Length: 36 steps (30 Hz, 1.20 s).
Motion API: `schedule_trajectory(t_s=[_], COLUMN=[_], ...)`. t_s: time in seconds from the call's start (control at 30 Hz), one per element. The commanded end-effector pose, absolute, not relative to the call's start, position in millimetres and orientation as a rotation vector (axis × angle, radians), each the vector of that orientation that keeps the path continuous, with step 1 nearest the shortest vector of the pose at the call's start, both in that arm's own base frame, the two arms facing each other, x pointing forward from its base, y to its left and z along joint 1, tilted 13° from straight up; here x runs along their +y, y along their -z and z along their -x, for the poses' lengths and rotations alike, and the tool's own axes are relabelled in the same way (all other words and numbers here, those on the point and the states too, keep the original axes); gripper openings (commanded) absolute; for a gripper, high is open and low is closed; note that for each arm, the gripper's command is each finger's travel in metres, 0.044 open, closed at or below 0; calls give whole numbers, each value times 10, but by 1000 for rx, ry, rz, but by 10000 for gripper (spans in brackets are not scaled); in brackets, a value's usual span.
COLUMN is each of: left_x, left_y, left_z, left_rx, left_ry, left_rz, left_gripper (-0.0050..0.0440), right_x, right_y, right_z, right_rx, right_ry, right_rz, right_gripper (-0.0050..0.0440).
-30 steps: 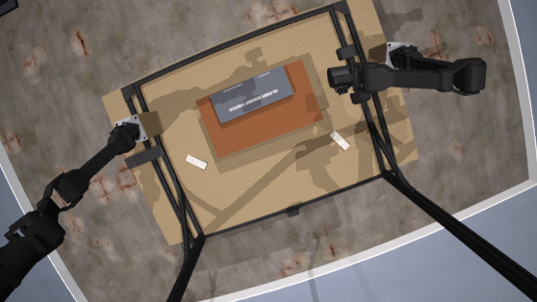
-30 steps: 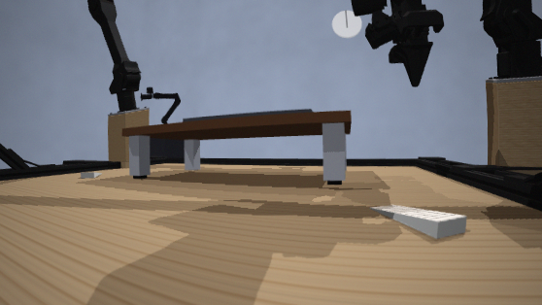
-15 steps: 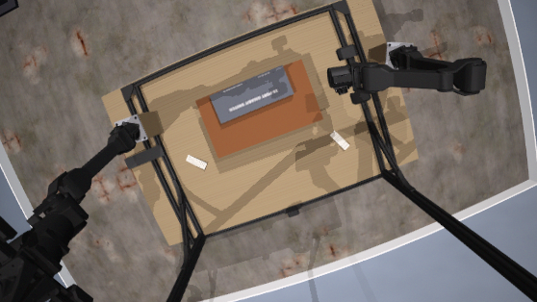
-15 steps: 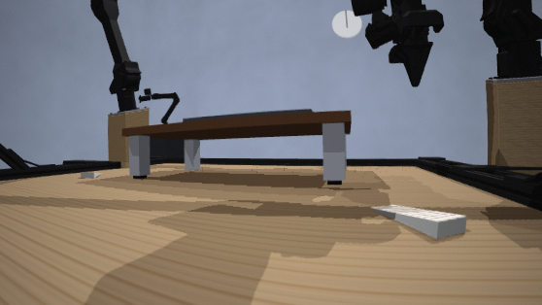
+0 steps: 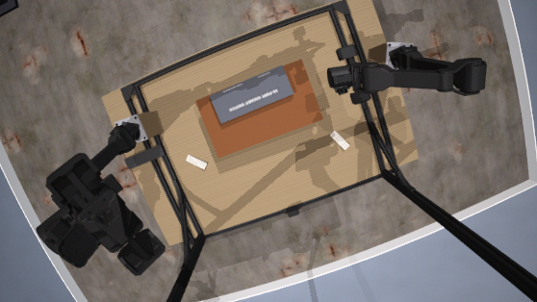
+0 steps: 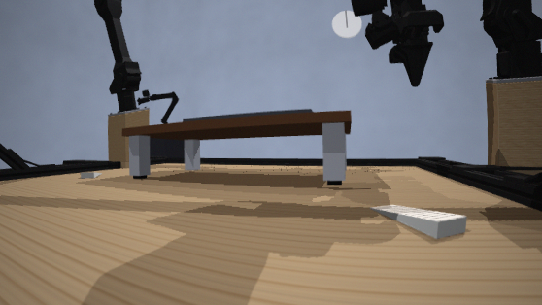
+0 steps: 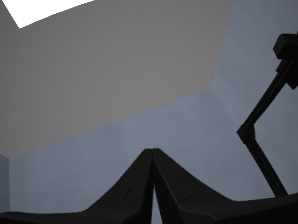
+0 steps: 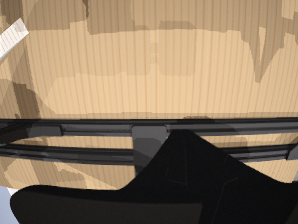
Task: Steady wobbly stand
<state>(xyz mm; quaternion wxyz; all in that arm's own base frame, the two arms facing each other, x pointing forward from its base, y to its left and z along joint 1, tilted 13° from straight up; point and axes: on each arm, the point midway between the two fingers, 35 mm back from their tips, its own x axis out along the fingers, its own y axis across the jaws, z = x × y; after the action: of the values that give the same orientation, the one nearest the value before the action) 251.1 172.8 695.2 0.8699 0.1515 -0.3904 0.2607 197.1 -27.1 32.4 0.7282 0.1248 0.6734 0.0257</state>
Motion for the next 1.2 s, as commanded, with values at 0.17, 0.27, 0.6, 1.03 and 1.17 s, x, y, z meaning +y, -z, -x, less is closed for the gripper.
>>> schedule_trajectory(t_s=[0.17, 0.27, 0.6, 1.03, 1.17], left_x=[2118, 2179, 2585, 2675, 2658], left_y=[-6297, -6197, -4763, -3768, -3169], left_z=[-3085, -3164, -3802, -3972, -3982], left_rx=[-586, -552, -118, 159, 324], left_ry=[-548, -550, -527, -501, -479], left_rz=[-250, -235, -94, 7, 69], left_gripper=[0, 0, 0, 0, 0], right_x=[-271, -271, -271, -271, -271], right_y=[-324, -324, -324, -324, -324], right_z=[-1971, -1971, -1971, -1971, -1971], right_rx=[1484, 1484, 1484, 1484, 1484], right_ry=[-57, -57, -57, -57, -57], right_rz=[-275, -275, -275, -275, -275], right_gripper=[0, 0, 0, 0, 0])
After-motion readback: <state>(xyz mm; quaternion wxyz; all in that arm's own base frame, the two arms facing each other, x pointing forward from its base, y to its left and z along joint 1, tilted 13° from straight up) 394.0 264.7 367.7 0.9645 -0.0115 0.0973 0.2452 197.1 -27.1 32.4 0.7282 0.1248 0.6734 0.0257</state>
